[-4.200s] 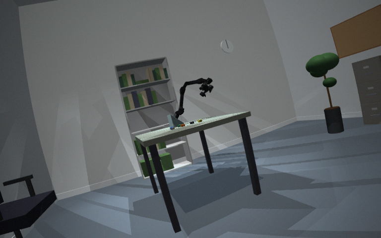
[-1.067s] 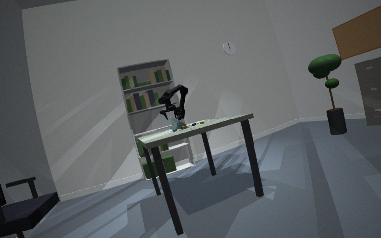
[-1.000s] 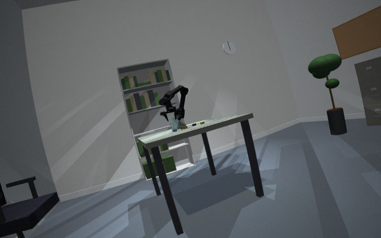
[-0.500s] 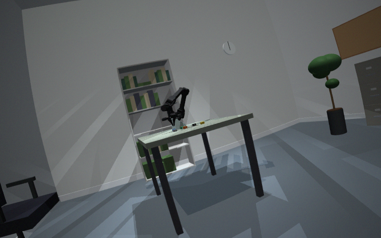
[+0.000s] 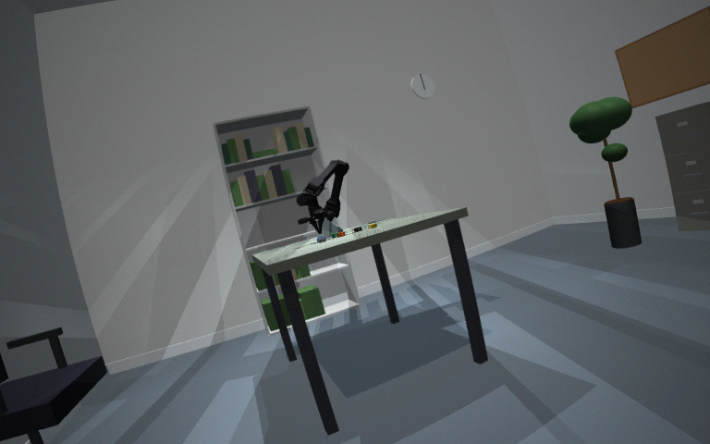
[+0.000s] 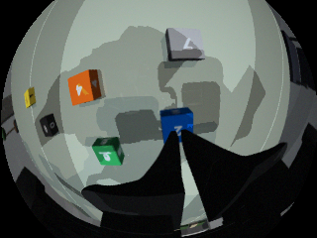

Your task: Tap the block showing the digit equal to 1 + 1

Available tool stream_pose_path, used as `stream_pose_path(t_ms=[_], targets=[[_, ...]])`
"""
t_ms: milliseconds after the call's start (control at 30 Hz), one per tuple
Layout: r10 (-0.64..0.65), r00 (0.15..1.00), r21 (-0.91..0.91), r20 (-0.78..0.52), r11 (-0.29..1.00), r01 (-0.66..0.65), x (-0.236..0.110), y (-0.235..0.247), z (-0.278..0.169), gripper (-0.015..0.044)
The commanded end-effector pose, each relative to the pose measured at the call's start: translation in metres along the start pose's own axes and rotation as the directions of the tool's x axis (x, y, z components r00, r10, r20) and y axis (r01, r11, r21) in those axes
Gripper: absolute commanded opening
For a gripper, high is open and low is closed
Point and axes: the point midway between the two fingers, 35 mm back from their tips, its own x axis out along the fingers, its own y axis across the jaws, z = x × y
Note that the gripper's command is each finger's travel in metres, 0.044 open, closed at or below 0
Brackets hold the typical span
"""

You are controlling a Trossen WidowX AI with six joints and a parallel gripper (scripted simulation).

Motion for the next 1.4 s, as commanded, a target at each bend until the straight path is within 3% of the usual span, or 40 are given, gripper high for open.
stream_pose_path(t_ms=[0, 600, 700, 867, 1033, 1367], targets=[[0.011, 1.000, 0.012, -0.008, 1.000, -0.011, 0.011, 0.001, -0.003, 0.0020], [0.012, 1.000, 0.012, -0.008, 1.000, -0.012, 0.024, 0.002, -0.003, 0.0020], [0.009, 1.000, 0.010, -0.008, 1.000, -0.009, -0.003, 0.001, -0.003, 0.0020], [0.010, 1.000, 0.012, -0.008, 1.000, -0.010, -0.006, 0.001, -0.003, 0.0020], [-0.004, 1.000, 0.002, 0.007, 1.000, 0.004, -0.019, 0.030, 0.014, 0.0151], [-0.010, 1.000, -0.008, 0.023, 1.000, 0.011, -0.059, 0.165, 0.038, 0.0400]])
